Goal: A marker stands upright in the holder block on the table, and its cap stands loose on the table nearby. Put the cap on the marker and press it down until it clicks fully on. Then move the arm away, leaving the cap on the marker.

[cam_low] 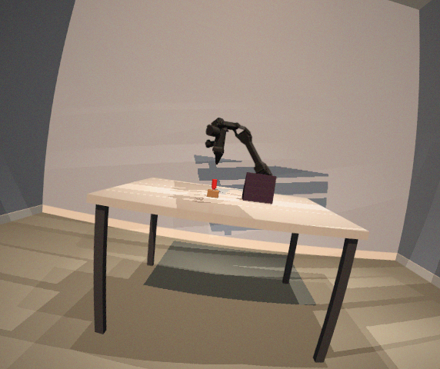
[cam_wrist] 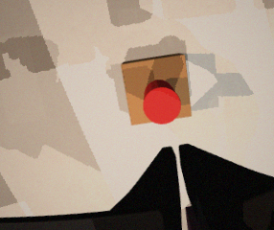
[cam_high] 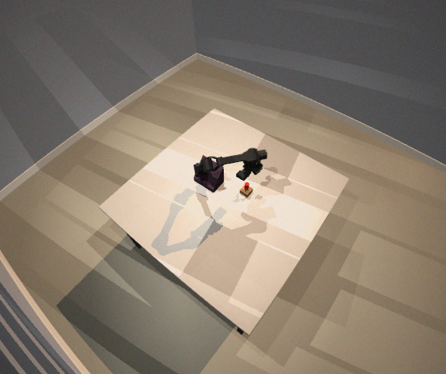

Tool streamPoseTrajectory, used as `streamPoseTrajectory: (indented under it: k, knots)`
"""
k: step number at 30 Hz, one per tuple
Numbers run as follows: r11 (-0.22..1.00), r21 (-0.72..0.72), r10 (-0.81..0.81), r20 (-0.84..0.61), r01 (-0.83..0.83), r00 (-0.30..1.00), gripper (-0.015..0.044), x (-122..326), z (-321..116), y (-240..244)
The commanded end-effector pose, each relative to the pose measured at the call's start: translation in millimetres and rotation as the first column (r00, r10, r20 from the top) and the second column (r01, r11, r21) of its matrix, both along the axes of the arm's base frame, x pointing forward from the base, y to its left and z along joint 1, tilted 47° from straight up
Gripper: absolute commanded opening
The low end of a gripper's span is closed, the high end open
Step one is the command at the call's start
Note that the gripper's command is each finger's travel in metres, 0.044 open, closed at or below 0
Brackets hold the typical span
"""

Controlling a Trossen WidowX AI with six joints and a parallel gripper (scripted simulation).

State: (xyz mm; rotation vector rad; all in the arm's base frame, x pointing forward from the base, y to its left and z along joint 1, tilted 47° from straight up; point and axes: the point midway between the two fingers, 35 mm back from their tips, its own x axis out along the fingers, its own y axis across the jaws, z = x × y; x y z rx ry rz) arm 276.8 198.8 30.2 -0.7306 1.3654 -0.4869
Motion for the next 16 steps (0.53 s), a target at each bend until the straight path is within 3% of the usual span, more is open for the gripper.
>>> streamPoseTrajectory:
  k: [1,14,16]
  knots:
    - [1.0,0.002,-0.013,0.0,0.013,1.0,0.0079,-0.2,3.0,1.4]
    - [1.0,0.002,-0.013,0.0,0.013,1.0,0.042,-0.2,3.0,1.4]
    - [1.0,0.002,-0.013,0.0,0.013,1.0,0.044,-0.2,3.0,1.4]
